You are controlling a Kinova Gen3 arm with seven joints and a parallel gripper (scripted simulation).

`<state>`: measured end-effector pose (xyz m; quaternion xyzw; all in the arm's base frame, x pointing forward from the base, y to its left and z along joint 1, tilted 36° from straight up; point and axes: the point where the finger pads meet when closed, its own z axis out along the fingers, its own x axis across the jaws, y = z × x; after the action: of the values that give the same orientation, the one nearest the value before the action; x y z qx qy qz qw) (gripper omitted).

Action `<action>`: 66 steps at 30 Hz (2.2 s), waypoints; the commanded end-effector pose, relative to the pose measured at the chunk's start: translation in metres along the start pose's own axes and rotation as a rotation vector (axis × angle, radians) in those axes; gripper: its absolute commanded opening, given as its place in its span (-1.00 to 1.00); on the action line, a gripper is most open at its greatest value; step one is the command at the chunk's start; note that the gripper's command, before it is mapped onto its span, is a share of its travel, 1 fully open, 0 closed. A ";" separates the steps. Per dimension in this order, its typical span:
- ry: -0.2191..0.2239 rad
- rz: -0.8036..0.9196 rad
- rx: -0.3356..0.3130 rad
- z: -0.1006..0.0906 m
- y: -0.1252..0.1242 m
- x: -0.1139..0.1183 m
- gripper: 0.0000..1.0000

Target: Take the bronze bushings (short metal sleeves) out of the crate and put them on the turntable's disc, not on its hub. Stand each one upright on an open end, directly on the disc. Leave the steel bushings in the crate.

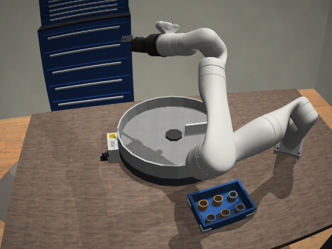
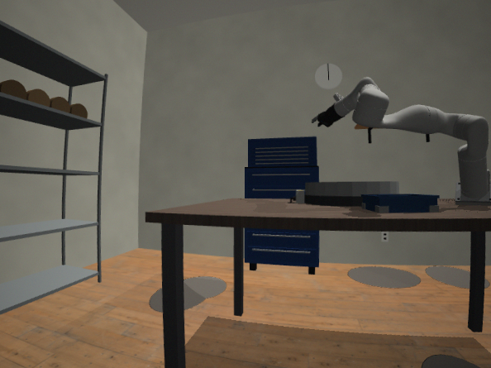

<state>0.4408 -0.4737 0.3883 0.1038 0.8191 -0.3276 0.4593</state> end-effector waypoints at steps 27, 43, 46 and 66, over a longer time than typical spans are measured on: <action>0.431 0.297 -0.344 -0.109 0.194 0.069 0.51; 0.578 0.314 -0.653 -0.208 0.299 0.073 0.51; 0.601 0.310 -0.720 -0.231 0.318 0.072 0.51; 0.684 0.262 -1.047 -0.353 0.386 0.061 0.51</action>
<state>0.3543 0.0198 0.2916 0.0730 0.9533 0.2098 0.2047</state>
